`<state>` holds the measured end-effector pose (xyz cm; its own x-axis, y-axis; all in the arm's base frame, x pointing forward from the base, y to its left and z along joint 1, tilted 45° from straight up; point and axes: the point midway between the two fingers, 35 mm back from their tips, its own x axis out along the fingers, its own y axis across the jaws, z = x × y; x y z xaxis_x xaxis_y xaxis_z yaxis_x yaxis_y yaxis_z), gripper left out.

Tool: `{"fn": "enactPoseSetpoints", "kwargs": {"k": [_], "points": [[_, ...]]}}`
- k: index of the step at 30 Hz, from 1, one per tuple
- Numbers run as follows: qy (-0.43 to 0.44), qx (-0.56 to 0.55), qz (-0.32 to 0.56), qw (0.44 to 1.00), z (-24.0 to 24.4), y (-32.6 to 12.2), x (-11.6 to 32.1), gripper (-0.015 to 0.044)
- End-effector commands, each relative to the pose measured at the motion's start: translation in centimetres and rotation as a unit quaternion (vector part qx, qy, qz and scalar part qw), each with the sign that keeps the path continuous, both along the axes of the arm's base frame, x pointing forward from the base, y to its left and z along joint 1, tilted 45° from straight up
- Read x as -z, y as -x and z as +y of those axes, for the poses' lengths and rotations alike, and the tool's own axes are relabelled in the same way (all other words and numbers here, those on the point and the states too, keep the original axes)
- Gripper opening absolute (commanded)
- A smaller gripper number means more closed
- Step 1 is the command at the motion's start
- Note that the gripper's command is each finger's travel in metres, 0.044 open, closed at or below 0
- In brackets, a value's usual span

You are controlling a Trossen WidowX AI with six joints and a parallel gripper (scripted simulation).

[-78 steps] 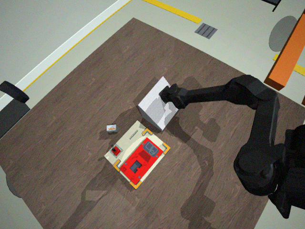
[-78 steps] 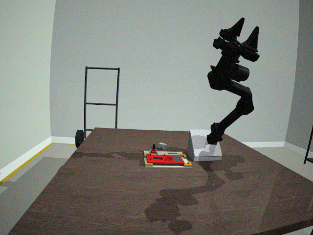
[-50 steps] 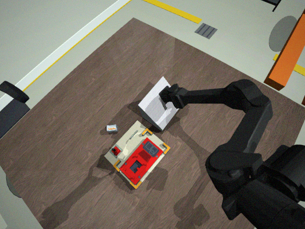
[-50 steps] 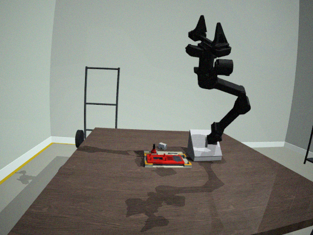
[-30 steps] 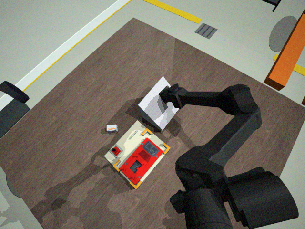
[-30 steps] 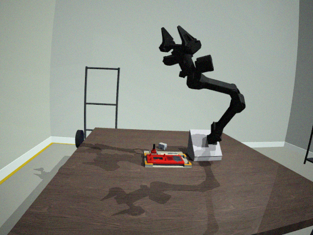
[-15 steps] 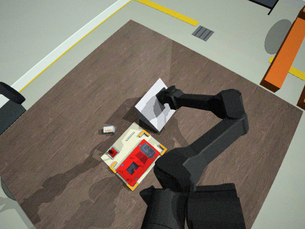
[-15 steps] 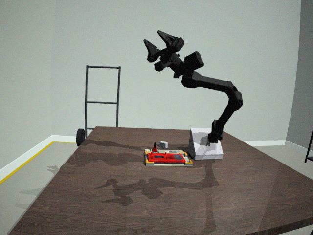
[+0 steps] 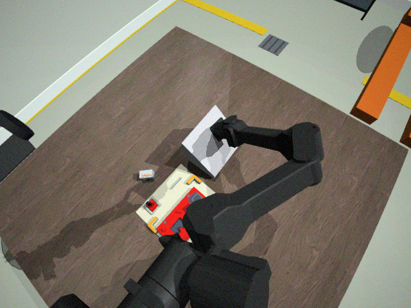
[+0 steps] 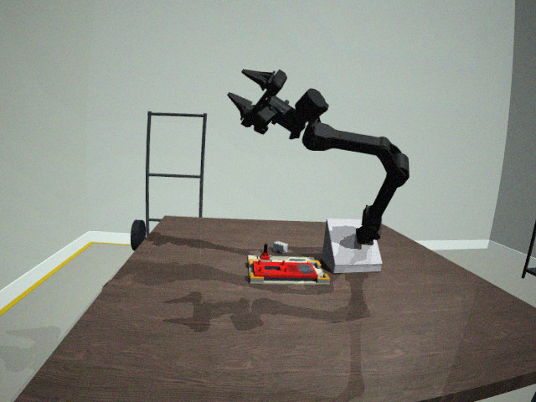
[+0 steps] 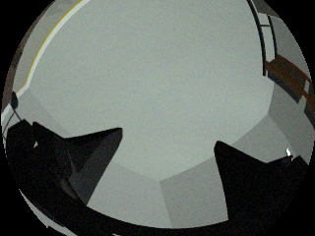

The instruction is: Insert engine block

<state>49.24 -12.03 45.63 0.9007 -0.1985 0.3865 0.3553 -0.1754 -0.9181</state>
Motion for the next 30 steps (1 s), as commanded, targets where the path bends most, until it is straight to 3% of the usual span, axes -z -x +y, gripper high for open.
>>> {"fn": "enactPoseSetpoints", "kwargs": {"k": [1, 16, 30], "points": [[-0.047, 0.001, 0.048, 0.998, -1.6, -1.3, 3.8, 0.0440], [-0.225, -0.038, 0.129, 0.965, -3.3, -3.4, 11.2, 0.0440], [-0.401, -0.042, 0.192, 0.895, -4.7, -4.1, 18.3, 0.0440]]}}
